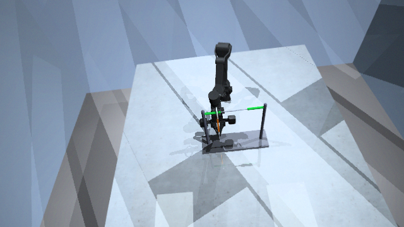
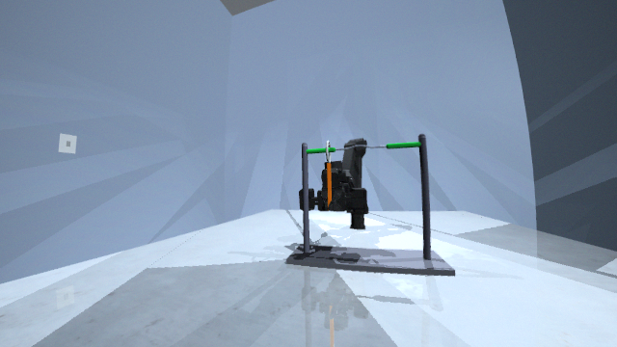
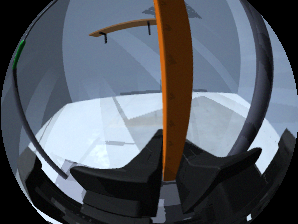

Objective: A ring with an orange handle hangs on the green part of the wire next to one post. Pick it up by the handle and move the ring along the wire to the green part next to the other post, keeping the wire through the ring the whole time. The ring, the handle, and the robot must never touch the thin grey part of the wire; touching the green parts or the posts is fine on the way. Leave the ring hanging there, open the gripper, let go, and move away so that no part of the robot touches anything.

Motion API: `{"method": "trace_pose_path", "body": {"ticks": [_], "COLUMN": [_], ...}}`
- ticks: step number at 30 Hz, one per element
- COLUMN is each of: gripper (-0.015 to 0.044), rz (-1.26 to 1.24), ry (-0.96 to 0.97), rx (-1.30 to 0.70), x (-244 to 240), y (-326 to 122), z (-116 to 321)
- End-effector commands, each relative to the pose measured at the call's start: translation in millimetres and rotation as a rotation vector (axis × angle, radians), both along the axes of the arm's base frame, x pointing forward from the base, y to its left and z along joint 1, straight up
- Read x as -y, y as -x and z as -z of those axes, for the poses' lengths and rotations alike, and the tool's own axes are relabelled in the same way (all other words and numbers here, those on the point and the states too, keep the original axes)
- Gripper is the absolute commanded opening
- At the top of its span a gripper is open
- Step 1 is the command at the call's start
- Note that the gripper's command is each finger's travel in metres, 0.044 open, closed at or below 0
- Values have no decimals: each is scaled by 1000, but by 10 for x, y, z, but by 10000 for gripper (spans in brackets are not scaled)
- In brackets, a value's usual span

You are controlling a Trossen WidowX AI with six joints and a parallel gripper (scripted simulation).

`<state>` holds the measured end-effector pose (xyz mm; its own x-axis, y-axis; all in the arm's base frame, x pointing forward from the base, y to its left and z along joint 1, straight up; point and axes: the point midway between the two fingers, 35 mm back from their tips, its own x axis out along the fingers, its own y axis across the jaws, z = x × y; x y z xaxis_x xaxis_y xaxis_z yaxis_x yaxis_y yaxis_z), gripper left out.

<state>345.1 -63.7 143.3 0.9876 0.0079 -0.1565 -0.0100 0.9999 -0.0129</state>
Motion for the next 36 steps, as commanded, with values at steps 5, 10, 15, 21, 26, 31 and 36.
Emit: {"method": "trace_pose_path", "body": {"ticks": [5,10,15,21,26,31,36], "gripper": [-150,-150,-150,-150,-150,-150,-150], "rz": [6,6,6,6,6,6,7], "ry": [-1,-1,-1,-1,-3,-4,-6], "rx": [0,0,0,0,-1,-1,-2], "x": [-2,-2,-2,-2,-47,-98,-148], "y": [1,1,1,1,1,1,0], "z": [-54,-54,-54,-54,-55,-55,-55]}}
